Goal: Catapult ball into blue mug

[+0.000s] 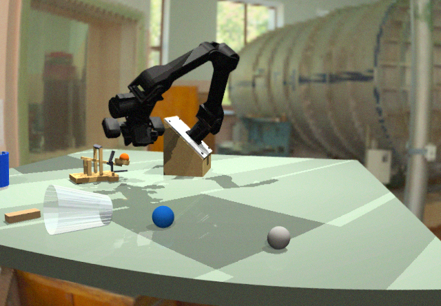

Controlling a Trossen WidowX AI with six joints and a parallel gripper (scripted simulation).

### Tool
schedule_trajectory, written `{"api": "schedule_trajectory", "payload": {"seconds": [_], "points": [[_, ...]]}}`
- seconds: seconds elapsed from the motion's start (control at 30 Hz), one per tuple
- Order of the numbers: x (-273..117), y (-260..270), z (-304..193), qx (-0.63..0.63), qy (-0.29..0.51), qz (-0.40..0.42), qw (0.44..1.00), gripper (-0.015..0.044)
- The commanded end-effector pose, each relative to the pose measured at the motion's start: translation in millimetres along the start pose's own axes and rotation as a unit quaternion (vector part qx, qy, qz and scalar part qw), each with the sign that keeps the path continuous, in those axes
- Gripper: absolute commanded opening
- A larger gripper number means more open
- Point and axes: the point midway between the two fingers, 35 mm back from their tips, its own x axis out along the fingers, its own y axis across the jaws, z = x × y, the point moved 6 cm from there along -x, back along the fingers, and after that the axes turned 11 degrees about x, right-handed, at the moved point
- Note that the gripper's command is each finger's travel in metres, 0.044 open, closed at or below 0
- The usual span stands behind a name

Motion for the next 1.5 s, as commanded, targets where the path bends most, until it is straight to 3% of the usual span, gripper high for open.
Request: {"api": "schedule_trajectory", "payload": {"seconds": [0.0,1.47], "points": [[5.4,0.6,5.5,0.003,-0.001,0.000,1.000,0.0000],[58.8,12.6,53.7,0.002,-0.002,0.002,1.000,0.0000]]}}
